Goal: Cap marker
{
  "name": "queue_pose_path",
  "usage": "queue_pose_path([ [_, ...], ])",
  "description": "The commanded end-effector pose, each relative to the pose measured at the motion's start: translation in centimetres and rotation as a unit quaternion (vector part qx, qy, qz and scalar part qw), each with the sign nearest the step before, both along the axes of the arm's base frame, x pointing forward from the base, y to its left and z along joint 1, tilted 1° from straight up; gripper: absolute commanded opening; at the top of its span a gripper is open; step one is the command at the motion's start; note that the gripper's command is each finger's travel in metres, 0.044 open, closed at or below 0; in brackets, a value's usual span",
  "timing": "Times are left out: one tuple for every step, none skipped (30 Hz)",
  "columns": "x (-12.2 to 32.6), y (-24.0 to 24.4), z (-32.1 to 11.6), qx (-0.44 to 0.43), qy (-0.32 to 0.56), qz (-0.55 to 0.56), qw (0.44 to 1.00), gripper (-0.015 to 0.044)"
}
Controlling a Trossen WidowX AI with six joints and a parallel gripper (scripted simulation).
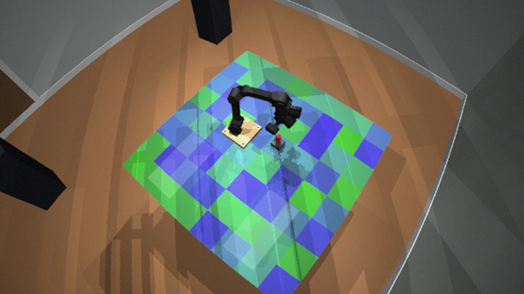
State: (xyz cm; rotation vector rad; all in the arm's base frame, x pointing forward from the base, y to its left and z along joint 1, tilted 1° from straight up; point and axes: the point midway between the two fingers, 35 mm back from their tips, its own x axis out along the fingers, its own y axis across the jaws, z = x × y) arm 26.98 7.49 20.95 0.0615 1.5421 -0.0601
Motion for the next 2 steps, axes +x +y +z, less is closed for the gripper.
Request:
queue_pose_path([
  [-0.01,0.00,-0.06,-0.001,0.002,-0.001,1.000,0.0440],
  [-0.01,0.00,-0.06,-0.001,0.002,-0.001,1.000,0.0440],
])
